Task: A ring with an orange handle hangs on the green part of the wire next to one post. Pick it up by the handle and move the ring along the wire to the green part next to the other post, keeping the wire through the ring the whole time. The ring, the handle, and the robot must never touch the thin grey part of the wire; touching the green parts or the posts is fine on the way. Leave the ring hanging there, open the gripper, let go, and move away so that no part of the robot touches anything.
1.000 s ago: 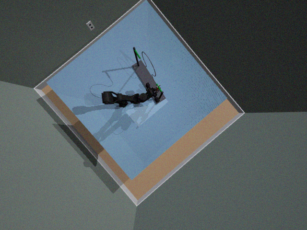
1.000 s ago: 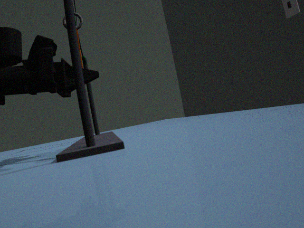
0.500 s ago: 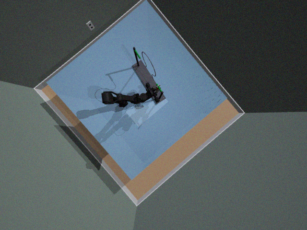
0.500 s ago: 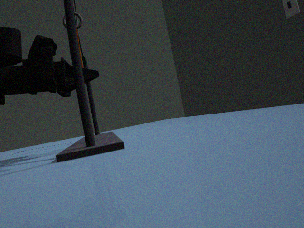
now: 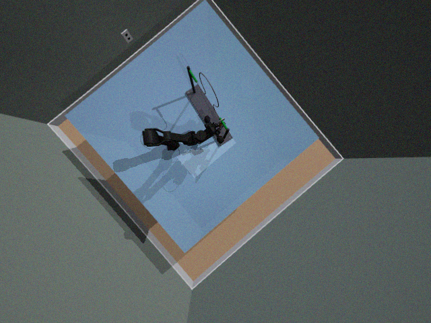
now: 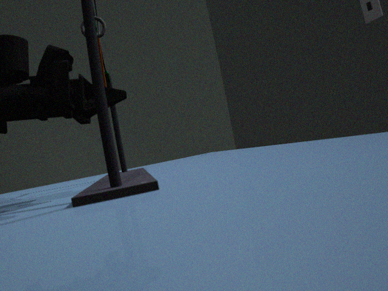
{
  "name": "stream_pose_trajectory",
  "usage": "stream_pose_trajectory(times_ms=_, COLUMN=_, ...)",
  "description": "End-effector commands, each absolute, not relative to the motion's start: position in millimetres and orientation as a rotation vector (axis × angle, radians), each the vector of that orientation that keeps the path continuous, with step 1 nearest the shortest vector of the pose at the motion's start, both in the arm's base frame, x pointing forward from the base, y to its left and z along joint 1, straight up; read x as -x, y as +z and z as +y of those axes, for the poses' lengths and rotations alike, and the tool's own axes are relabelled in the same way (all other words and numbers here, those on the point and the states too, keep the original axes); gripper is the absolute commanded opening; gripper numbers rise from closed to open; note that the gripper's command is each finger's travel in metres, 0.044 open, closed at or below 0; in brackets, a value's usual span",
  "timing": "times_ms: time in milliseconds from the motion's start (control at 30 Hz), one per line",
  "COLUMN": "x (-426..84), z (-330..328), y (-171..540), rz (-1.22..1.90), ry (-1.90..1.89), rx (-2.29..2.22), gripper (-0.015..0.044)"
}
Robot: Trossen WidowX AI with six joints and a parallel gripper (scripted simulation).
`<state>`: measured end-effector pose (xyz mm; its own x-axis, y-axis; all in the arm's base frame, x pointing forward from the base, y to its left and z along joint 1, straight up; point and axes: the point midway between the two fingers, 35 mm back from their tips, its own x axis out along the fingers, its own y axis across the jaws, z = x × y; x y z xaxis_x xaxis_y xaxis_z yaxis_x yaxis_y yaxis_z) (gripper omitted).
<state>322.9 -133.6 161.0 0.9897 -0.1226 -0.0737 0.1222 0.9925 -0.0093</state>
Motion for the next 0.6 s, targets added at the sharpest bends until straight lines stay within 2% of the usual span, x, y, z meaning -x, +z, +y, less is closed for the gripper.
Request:
stream_pose_trajectory(times_ms=0, x=-323, z=-129, y=162, rz=0.071, ry=-0.124, rx=0.004, gripper=-0.015)
stream_pose_trajectory(times_ms=567, x=-325, z=-112, y=162, rz=0.071, ry=-0.118, rx=-0.003, gripper=-0.015)
